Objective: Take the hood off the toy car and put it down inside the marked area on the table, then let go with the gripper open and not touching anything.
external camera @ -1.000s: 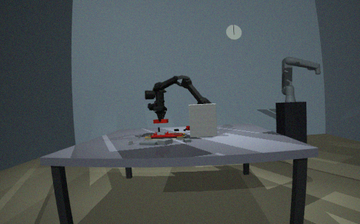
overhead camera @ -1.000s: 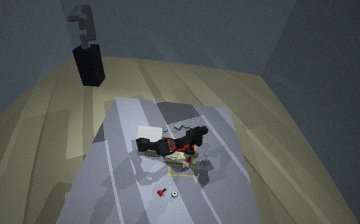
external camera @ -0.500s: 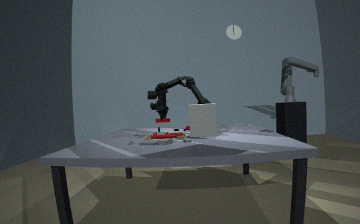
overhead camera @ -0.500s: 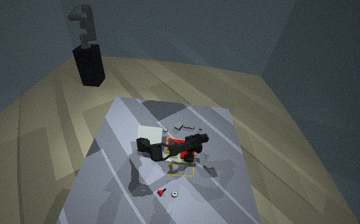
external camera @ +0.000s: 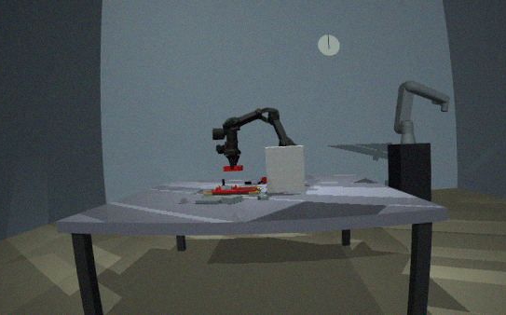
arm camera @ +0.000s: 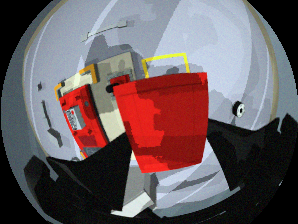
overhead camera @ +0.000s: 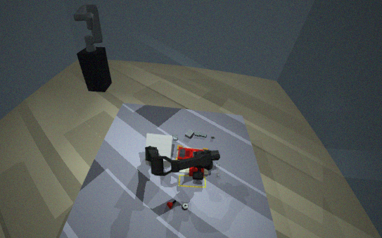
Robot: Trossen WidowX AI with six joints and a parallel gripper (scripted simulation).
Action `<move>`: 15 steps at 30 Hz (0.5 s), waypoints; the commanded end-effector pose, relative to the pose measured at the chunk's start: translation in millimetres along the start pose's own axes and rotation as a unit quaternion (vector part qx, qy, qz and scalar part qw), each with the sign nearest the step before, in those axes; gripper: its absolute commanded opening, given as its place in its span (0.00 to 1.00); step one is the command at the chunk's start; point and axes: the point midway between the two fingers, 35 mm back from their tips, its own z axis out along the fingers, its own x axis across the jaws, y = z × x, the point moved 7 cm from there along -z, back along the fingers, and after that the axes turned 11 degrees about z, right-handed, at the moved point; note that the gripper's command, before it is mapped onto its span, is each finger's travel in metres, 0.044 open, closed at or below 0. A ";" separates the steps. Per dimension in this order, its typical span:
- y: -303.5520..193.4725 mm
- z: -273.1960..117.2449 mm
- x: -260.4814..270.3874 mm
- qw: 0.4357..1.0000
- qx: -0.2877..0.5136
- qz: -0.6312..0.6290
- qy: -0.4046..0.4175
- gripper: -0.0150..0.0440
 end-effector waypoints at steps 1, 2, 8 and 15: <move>-3.7 0.6 -15.9 1.000 0.001 -0.005 -0.006 0.25; -4.5 0.5 -19.4 1.000 0.001 -0.005 -0.007 0.25; -5.7 0.8 -24.4 1.000 0.001 -0.006 -0.008 0.25; -5.3 4.4 -24.2 1.000 0.001 -0.006 -0.008 0.25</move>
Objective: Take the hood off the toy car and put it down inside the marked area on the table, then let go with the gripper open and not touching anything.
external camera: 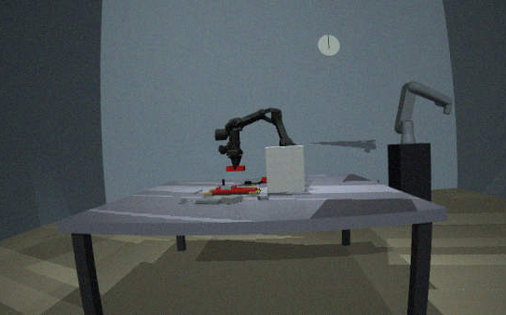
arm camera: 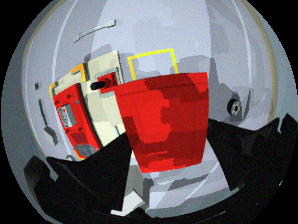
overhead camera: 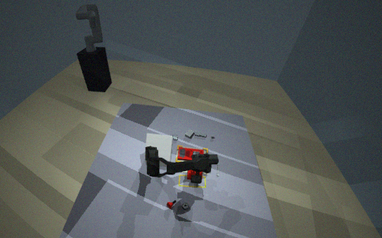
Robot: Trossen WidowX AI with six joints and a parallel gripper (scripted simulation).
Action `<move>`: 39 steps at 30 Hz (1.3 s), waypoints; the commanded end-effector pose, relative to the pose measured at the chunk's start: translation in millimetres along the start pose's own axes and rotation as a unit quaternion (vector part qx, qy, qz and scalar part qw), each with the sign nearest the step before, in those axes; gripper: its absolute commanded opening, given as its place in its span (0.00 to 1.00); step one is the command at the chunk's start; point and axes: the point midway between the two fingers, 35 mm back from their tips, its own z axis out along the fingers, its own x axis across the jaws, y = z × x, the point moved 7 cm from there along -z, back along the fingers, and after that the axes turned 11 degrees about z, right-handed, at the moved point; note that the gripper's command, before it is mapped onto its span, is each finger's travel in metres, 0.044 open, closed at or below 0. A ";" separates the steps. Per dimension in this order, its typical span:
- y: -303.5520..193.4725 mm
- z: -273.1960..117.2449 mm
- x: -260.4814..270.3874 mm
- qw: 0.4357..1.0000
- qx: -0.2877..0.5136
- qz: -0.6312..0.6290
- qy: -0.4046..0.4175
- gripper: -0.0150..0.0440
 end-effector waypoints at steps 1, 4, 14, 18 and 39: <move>-0.3 2.9 -0.5 1.000 0.000 -0.003 -0.002 0.25; -0.1 4.7 -0.4 1.000 0.000 -0.003 -0.002 0.25; 0.5 10.8 -0.1 1.000 0.000 -0.003 -0.001 0.25; 0.7 13.2 0.0 1.000 0.000 -0.003 -0.001 0.25; 1.4 26.0 0.3 1.000 0.000 -0.003 -0.001 0.25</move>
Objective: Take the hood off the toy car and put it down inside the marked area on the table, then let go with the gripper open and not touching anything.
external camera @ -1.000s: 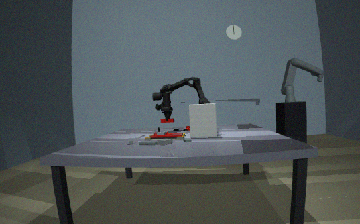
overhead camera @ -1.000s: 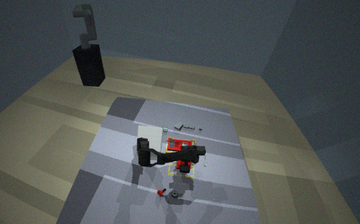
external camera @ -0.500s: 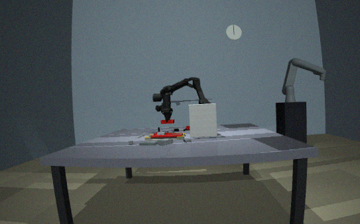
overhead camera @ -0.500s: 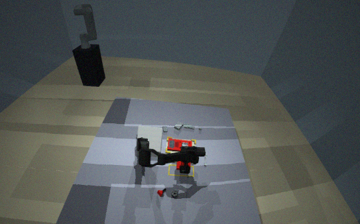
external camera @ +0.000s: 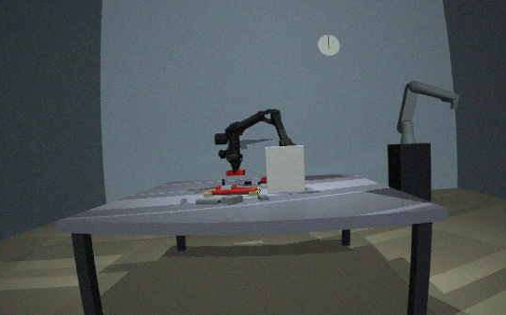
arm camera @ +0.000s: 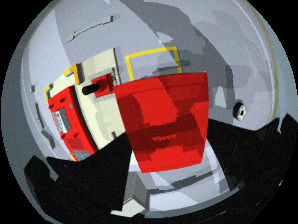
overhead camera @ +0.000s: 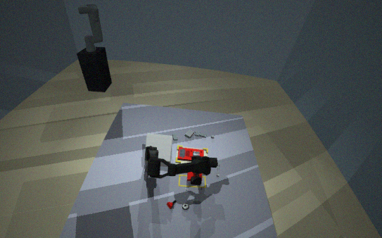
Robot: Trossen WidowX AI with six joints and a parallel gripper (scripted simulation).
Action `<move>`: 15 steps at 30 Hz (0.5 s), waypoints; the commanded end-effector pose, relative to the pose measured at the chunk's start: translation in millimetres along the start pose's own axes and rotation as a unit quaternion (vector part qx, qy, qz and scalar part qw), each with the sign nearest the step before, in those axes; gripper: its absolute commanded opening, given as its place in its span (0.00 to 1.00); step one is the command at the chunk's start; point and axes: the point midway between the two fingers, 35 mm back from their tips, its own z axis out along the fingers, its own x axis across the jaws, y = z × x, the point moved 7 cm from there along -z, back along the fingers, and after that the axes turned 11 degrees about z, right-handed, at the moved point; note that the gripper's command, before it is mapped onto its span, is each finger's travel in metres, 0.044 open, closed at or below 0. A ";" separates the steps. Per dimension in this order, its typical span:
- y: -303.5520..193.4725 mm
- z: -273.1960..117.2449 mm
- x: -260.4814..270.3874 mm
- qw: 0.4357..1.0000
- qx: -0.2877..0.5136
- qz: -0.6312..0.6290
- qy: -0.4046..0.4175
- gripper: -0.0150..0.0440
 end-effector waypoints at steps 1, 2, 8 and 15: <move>-0.4 3.4 0.0 1.000 0.001 -0.003 -0.002 0.25; -0.4 4.0 0.0 1.000 0.001 -0.003 -0.002 0.25; -0.3 7.7 0.0 1.000 0.001 -0.003 -0.002 0.25; -0.3 12.0 0.0 1.000 0.001 -0.003 -0.002 0.25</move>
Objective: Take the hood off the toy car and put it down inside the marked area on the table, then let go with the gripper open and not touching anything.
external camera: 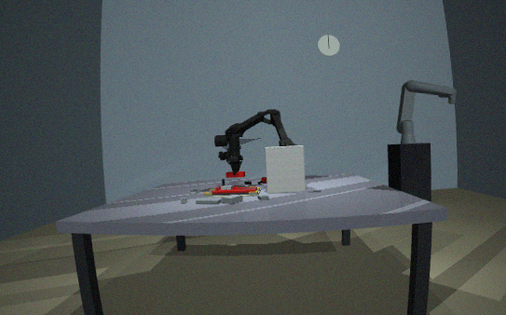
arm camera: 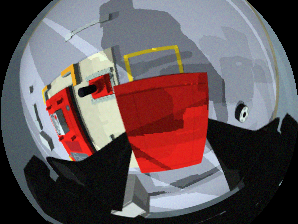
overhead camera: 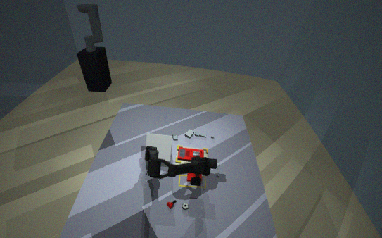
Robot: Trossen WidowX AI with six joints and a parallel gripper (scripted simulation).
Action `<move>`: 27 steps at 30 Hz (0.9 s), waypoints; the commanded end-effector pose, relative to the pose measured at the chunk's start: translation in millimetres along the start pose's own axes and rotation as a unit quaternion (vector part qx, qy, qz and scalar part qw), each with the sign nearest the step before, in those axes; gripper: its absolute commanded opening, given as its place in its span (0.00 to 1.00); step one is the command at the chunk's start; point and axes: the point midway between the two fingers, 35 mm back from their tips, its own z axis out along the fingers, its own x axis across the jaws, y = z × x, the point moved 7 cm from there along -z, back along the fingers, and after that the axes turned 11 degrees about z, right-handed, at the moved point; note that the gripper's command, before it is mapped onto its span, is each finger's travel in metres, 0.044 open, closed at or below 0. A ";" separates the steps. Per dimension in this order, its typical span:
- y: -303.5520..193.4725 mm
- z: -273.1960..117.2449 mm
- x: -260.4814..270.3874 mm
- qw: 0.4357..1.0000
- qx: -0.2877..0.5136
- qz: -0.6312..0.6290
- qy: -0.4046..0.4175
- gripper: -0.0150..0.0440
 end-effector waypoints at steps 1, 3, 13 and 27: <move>-0.6 3.4 0.0 1.000 0.001 -0.003 -0.001 0.25; -0.6 4.6 0.0 1.000 0.001 -0.003 -0.001 0.25; -0.6 10.7 -0.1 1.000 0.001 -0.003 -0.002 0.25; -0.9 19.2 -0.5 1.000 0.001 -0.003 -0.002 0.25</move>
